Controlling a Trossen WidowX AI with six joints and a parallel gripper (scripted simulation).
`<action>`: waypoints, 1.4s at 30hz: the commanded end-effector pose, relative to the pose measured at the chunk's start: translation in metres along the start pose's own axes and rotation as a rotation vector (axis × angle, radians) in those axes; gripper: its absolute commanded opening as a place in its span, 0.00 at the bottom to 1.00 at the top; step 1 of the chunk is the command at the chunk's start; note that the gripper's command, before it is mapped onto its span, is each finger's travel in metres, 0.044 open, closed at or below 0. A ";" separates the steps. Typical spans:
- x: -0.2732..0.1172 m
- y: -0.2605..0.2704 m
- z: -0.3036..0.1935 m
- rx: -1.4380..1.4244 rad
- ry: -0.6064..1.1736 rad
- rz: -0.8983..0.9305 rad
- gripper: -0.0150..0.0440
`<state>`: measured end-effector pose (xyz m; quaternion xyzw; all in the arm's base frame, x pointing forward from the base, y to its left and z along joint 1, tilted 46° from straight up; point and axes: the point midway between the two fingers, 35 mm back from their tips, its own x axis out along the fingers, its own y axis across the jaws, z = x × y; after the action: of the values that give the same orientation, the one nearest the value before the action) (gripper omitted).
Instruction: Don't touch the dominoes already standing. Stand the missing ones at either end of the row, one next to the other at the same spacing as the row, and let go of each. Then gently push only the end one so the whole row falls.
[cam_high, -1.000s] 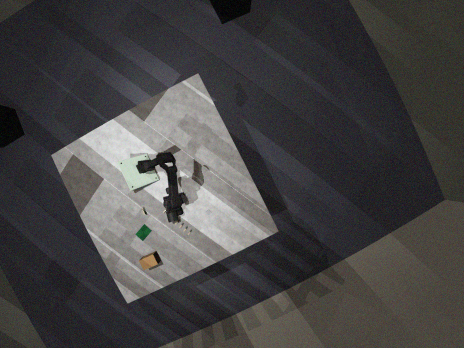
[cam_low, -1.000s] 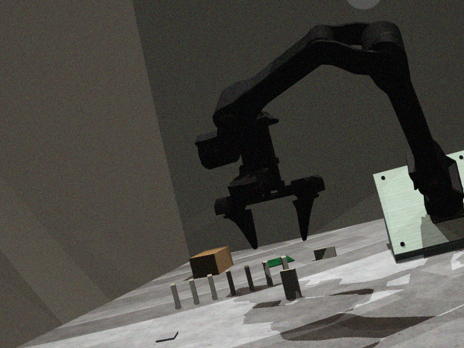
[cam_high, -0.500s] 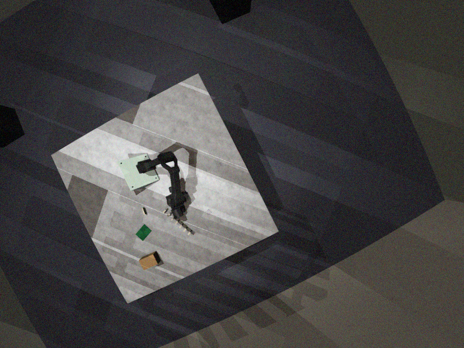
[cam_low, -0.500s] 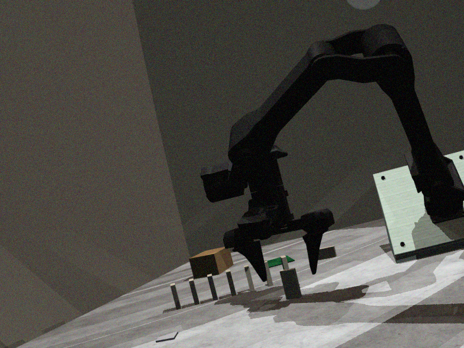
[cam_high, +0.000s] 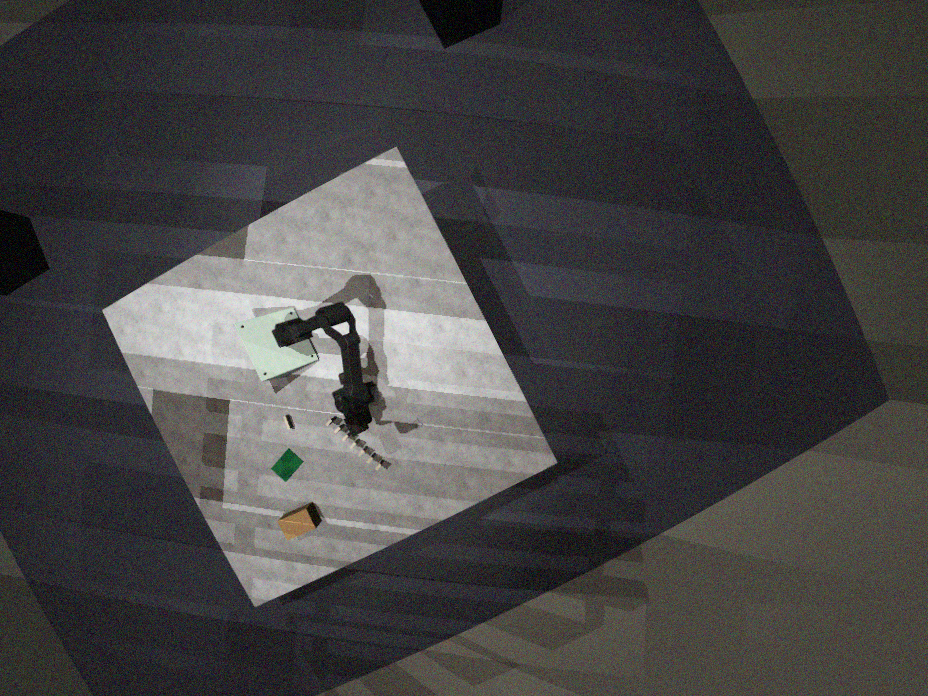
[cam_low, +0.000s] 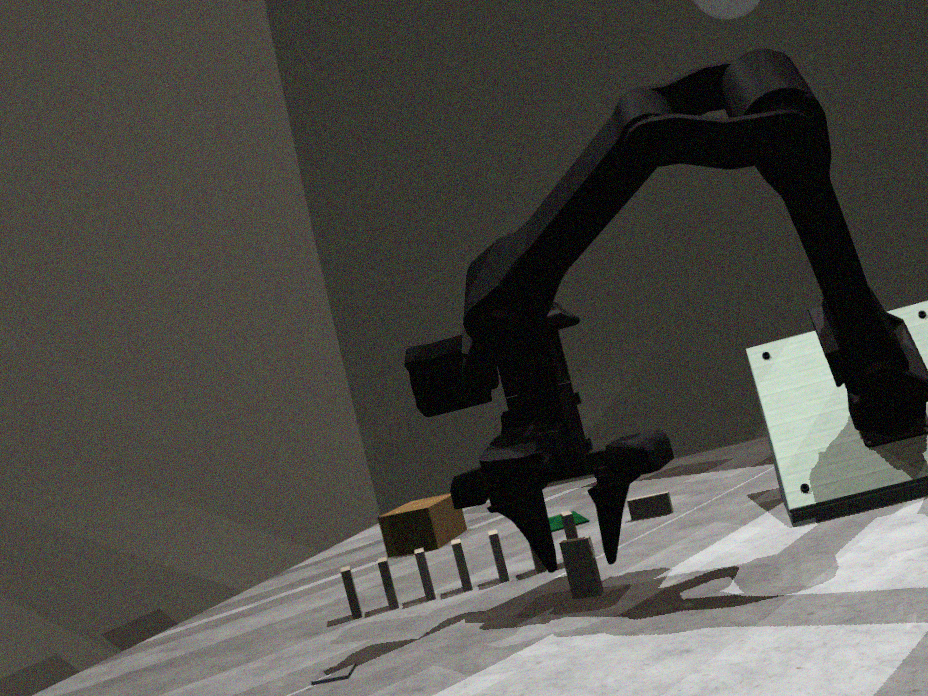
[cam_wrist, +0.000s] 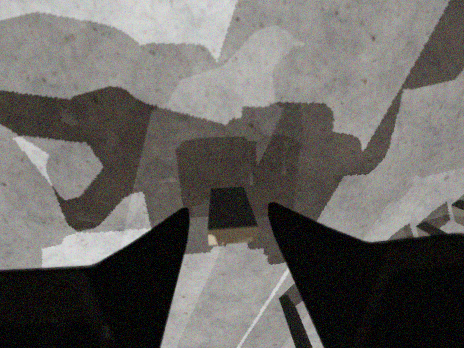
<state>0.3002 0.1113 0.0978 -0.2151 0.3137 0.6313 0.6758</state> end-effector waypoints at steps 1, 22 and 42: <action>0.000 0.000 0.001 0.003 -0.007 0.000 0.51; -0.124 -0.002 -0.002 0.031 0.003 -0.034 0.44; -0.135 -0.027 -0.155 1.059 0.007 -0.005 0.44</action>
<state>0.3064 -0.0780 0.0949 0.0971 0.5573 0.4291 0.7042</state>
